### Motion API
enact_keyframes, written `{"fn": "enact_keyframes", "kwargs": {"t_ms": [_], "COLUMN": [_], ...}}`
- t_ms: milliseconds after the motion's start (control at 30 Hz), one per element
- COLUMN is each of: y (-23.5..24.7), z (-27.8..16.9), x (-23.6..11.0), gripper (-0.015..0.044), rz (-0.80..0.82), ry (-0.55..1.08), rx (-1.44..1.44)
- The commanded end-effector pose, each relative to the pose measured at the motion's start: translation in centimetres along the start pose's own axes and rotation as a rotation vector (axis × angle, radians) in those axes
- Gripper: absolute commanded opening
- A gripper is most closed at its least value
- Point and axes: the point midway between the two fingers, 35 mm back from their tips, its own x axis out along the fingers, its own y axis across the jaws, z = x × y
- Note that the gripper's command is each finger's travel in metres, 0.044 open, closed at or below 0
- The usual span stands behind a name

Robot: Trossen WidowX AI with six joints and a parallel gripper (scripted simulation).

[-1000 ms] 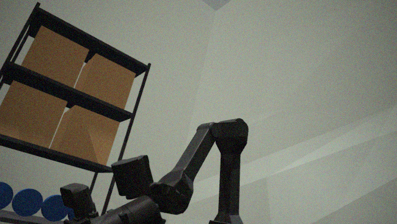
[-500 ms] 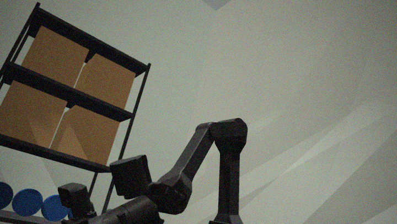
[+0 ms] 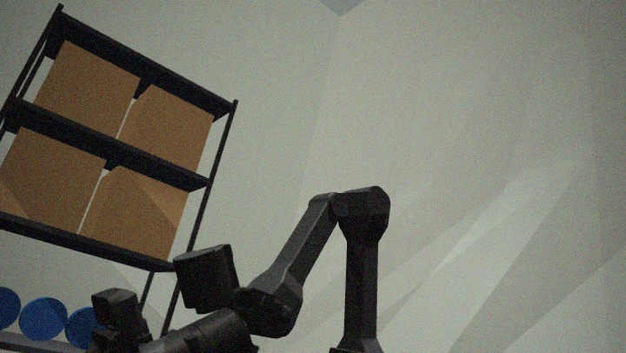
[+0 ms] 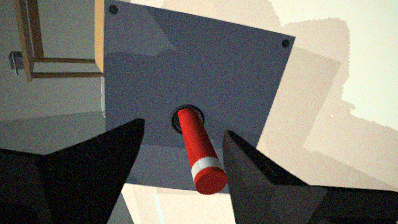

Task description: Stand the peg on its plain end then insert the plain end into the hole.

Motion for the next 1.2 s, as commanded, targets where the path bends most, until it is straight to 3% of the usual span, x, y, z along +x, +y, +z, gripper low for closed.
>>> {"fn": "enact_keyframes", "kwargs": {"t_ms": [0,133,1167], "y": [0.0,0.0,0.5], "z": [0.0,0.0,0.0], "x": [0.0,-0.2,-3.1], "gripper": [0.0341,0.044,0.044], "rz": [0.0,0.0,0.003], "ry": [0.0,0.0,0.001], "rx": [0.0,0.0,-0.001]}}
